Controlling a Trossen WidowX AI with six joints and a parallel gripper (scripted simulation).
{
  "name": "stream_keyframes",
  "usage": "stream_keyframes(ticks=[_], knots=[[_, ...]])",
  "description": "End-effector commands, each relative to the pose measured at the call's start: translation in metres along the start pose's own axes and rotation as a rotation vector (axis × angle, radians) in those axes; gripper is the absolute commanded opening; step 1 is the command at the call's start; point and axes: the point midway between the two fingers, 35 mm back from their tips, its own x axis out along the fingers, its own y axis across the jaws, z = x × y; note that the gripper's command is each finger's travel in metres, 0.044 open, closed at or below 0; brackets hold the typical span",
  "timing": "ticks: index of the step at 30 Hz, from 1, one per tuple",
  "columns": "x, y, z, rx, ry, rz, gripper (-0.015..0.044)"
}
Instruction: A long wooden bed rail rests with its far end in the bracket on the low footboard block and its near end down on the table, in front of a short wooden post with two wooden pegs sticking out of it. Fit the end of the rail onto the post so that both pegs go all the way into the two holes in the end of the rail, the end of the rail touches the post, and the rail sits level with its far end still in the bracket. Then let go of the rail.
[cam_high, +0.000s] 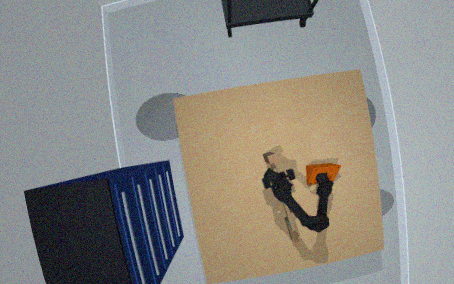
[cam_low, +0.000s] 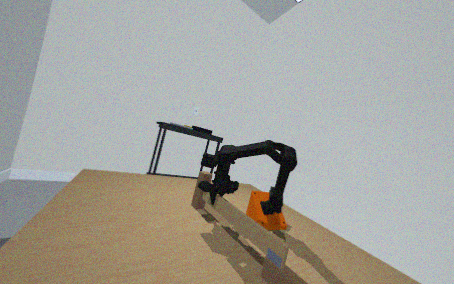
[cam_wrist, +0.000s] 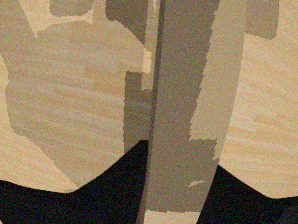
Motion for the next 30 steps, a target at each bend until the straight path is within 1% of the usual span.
stream_keyframes(ticks=[1, 30], knots=[[-0.0020, -0.0015, -0.0026, -0.003, 0.004, -0.007, 0.0000], [-0.0023, -0.0015, -0.0114, -0.003, 0.005, -0.007, 0.0000]])
